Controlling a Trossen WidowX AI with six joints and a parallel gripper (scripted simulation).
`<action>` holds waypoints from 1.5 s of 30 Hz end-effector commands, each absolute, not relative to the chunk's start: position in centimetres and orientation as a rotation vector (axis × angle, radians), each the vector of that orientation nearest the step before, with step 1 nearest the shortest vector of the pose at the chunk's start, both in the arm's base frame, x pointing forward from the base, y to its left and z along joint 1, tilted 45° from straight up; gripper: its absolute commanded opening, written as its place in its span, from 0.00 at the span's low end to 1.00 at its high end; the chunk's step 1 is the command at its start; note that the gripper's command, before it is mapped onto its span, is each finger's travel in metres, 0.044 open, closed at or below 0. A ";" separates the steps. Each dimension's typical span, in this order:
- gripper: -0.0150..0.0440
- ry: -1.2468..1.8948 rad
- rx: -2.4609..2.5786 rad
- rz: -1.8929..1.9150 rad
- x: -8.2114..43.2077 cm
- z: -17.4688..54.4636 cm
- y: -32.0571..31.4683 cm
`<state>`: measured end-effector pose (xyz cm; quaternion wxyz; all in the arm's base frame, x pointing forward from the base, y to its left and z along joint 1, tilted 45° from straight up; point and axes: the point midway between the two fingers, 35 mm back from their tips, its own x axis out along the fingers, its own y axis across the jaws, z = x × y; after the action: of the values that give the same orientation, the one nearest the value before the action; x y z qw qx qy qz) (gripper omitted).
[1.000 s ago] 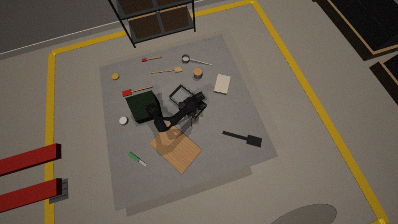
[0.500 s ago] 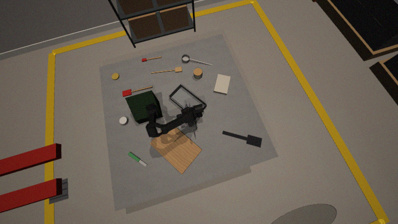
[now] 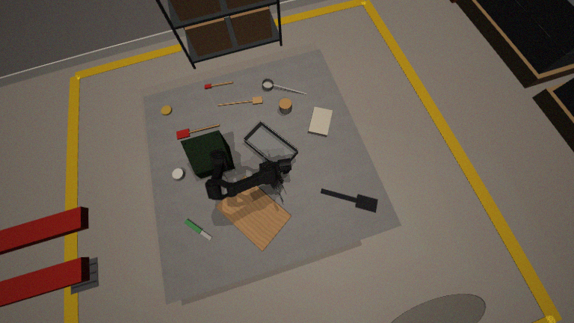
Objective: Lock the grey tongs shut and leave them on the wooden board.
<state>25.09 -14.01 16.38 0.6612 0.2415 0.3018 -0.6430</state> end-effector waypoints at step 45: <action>0.00 1.115 -0.048 -1.104 8.9 25.7 -22.0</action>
<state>9.84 -22.11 25.09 0.7048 0.0016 0.4962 -0.5070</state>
